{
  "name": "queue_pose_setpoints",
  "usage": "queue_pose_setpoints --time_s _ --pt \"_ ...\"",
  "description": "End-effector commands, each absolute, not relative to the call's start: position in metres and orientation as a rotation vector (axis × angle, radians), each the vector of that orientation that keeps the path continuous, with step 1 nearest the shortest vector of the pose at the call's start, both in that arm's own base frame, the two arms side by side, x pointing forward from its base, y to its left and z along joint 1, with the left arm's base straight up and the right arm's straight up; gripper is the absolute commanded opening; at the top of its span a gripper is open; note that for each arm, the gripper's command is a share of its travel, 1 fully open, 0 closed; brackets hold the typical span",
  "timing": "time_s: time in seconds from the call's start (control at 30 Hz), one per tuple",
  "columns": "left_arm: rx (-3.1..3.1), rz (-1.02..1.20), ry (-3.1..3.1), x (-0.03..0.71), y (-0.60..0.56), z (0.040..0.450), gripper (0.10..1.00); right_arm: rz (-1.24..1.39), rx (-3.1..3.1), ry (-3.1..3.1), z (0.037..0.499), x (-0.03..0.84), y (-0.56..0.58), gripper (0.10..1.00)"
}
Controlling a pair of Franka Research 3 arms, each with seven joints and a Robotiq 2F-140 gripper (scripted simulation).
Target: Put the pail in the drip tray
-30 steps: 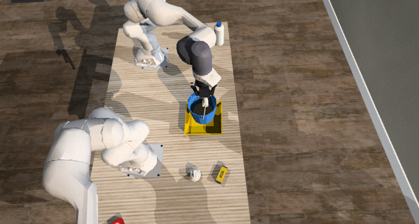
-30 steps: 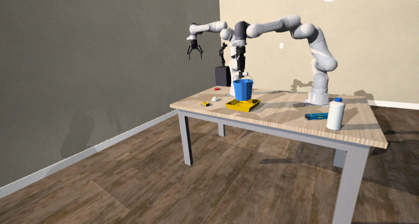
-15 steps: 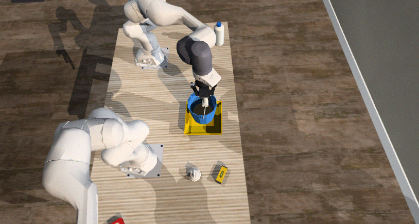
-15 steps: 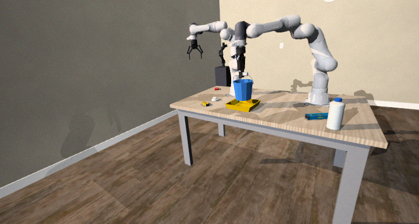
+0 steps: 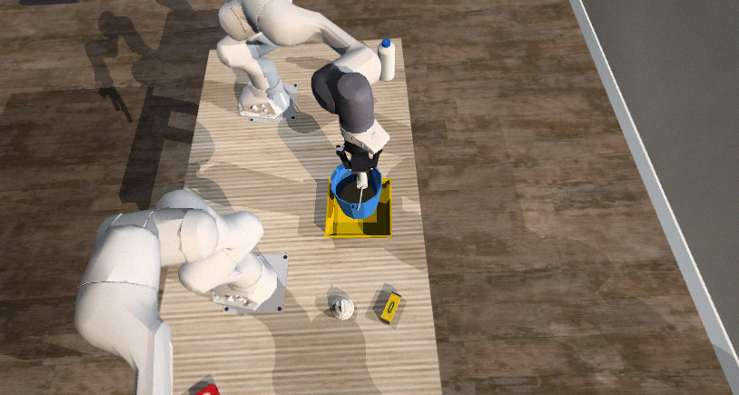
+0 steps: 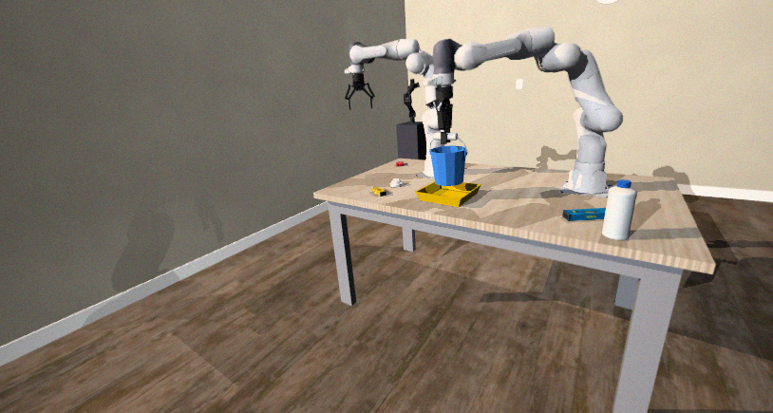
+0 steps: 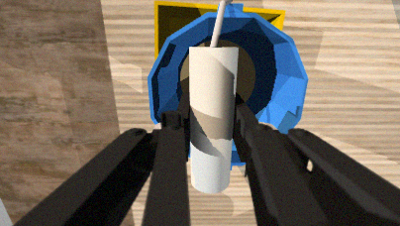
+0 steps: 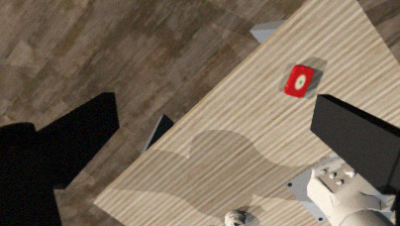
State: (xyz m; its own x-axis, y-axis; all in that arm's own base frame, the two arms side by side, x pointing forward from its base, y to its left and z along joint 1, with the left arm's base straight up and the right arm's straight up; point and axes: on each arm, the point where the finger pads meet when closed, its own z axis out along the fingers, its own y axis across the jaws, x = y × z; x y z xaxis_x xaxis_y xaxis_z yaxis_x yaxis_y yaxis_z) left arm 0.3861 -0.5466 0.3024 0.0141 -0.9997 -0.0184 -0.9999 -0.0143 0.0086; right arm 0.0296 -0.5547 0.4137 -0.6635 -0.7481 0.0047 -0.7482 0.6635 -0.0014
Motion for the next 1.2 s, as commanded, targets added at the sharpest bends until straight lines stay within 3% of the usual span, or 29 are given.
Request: queue_pose_setpoints --time_s 0.0,1.17 --pt "-2.241 0.0 2.202 0.3862 -0.5509 0.313 0.099 0.0 1.279 -2.869 0.413 0.0296 -0.5537 1.0" --pt "-2.241 0.0 2.202 0.386 -0.551 0.3038 0.099 0.0 1.279 -2.869 0.413 0.0296 -0.5537 1.0"
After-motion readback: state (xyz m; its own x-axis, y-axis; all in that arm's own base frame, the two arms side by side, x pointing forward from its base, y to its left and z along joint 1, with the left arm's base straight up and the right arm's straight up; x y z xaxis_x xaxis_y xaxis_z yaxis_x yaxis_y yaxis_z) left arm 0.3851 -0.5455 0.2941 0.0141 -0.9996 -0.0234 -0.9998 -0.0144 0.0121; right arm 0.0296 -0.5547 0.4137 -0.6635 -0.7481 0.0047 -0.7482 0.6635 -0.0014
